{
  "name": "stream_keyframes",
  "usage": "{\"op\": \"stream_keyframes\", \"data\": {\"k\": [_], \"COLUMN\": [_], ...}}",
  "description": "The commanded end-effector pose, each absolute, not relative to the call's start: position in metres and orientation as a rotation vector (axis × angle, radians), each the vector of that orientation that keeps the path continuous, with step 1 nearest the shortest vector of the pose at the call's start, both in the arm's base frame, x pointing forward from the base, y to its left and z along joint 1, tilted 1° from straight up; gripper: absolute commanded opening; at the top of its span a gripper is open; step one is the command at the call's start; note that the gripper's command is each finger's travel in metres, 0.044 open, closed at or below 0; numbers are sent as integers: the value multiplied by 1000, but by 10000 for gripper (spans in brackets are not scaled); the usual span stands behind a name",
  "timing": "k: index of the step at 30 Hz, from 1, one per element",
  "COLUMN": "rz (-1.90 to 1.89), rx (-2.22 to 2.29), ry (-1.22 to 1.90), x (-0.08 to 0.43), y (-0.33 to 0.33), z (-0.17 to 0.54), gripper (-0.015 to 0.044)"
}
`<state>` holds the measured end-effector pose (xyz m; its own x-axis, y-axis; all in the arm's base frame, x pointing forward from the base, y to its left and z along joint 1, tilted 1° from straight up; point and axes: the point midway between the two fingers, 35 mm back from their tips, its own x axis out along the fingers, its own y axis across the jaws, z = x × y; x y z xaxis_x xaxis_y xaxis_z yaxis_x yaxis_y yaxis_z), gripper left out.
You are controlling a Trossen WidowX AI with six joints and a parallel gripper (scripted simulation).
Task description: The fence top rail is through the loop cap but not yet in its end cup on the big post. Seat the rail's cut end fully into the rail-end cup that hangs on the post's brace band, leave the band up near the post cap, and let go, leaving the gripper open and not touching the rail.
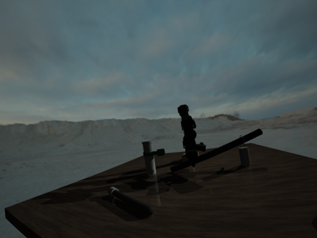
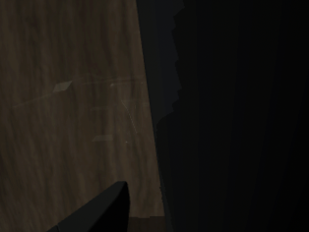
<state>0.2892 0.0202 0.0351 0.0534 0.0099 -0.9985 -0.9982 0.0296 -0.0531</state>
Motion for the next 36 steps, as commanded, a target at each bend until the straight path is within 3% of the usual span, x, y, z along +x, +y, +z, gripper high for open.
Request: {"op": "stream_keyframes", "data": {"k": [1, 13, 18, 36], "rz": [1155, 1155, 1155, 1055], "rx": [-1210, -1210, -1210, -1366], "ry": [1176, 1176, 1176, 1330], "x": [289, 289, 290, 293], "y": [20, 20, 20, 13], "z": [35, 35, 40, 102], "gripper": [203, 123, 0, 0]}}
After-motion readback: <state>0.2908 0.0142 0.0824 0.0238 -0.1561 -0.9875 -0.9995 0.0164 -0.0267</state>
